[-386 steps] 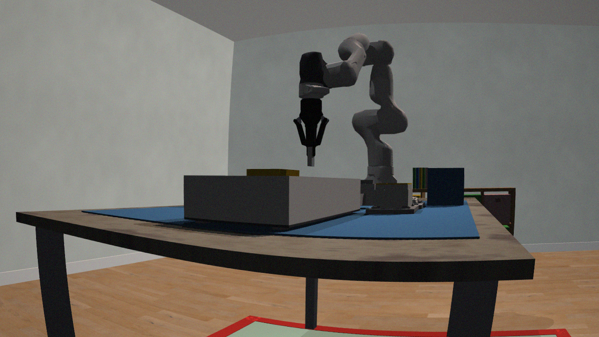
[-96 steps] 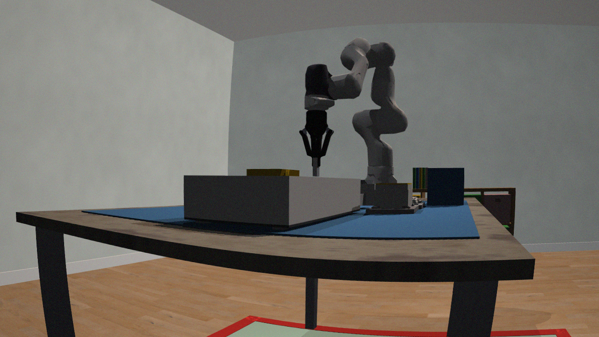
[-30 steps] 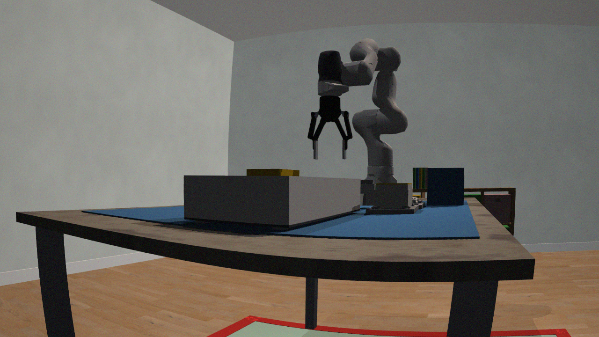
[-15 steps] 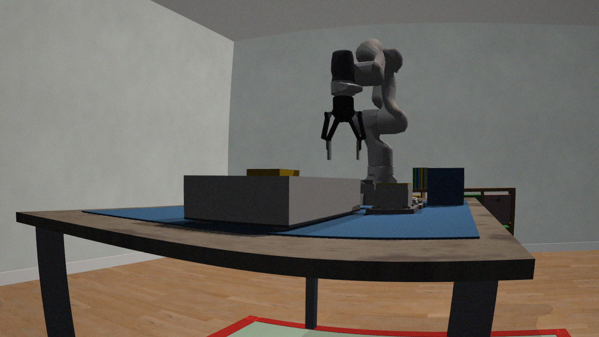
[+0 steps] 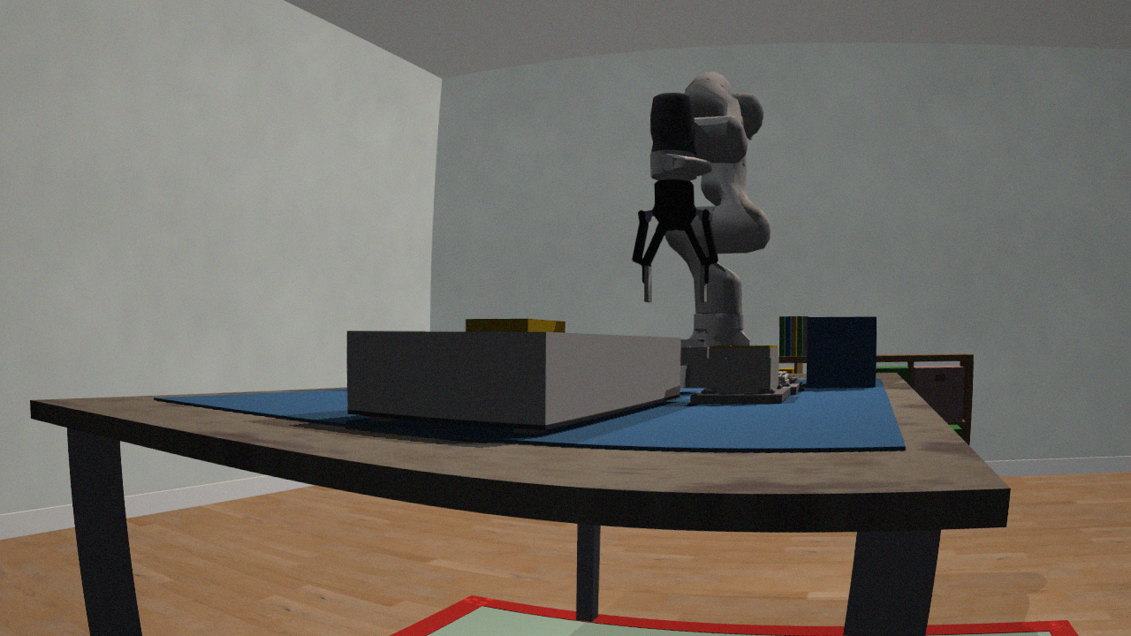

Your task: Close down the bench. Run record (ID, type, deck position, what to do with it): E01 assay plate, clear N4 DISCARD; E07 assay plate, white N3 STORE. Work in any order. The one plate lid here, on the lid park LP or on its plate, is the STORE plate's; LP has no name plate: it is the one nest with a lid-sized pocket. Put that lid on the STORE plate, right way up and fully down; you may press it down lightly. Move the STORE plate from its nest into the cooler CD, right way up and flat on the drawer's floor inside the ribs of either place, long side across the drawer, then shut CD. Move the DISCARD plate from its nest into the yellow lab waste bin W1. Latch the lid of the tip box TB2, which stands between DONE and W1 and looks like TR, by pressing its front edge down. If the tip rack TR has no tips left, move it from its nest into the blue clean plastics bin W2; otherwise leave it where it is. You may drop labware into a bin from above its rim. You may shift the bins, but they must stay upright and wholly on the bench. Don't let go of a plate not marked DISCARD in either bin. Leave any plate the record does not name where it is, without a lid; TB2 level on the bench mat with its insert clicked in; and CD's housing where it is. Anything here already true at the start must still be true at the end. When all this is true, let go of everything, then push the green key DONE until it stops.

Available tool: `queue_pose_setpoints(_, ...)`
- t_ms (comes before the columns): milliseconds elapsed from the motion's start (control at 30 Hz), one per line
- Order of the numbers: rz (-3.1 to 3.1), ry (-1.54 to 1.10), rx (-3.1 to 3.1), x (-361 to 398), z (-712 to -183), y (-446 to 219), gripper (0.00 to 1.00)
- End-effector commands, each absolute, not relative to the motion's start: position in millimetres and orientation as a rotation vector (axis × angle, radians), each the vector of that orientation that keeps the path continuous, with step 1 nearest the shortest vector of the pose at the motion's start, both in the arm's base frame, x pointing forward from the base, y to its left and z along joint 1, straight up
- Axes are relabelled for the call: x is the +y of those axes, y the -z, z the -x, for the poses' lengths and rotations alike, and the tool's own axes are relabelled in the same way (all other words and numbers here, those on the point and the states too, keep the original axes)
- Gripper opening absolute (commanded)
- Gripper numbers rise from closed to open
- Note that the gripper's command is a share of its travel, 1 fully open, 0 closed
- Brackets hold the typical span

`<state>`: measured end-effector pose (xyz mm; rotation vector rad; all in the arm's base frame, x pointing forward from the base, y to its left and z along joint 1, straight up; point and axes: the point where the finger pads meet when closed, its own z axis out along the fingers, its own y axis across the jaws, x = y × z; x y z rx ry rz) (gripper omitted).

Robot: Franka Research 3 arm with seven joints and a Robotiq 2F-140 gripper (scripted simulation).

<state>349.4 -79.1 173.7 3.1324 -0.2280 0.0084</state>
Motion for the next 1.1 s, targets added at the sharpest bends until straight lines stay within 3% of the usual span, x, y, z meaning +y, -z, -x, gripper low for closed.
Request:
queue_pose_setpoints(0,-3.132,-0.012,-0.294,-65.7,-353.3,-172.2,0.66)
queue_pose_setpoints(1067,-3.132,-0.012,-0.294,41.8,-384.3,-167.2,0.66)
